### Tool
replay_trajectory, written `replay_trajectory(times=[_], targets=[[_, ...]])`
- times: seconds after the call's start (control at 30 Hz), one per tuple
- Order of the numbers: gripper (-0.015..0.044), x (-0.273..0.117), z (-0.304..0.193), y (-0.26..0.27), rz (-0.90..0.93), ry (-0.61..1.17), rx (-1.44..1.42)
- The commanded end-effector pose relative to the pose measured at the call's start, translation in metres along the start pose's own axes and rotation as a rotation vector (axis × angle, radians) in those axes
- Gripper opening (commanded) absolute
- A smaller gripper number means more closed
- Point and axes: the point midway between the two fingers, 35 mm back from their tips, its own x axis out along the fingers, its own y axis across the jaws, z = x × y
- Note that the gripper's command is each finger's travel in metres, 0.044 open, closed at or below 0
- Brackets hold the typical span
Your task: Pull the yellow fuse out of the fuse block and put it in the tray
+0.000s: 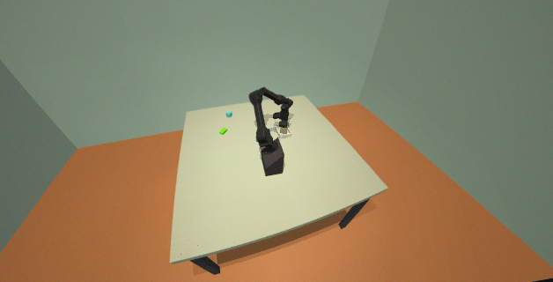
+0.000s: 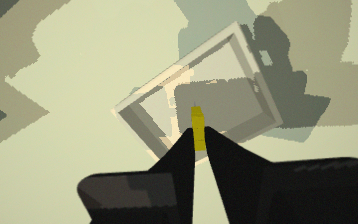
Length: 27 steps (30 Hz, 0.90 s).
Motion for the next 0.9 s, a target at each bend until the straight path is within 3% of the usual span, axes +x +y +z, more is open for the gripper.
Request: replay_trajectory(times=[0.0,0.33,0.47,0.87], targets=[[0.0079,-0.001,0.000,0.000,-0.001,0.000,0.000],[0.0330,-0.004,0.000,-0.001,-0.002,0.000,0.000],[0.0330,-0.038,0.000,0.000,-0.004,-0.003,0.005],[0.0330,-0.036,0.000,0.000,-0.005,-0.007,0.009]])
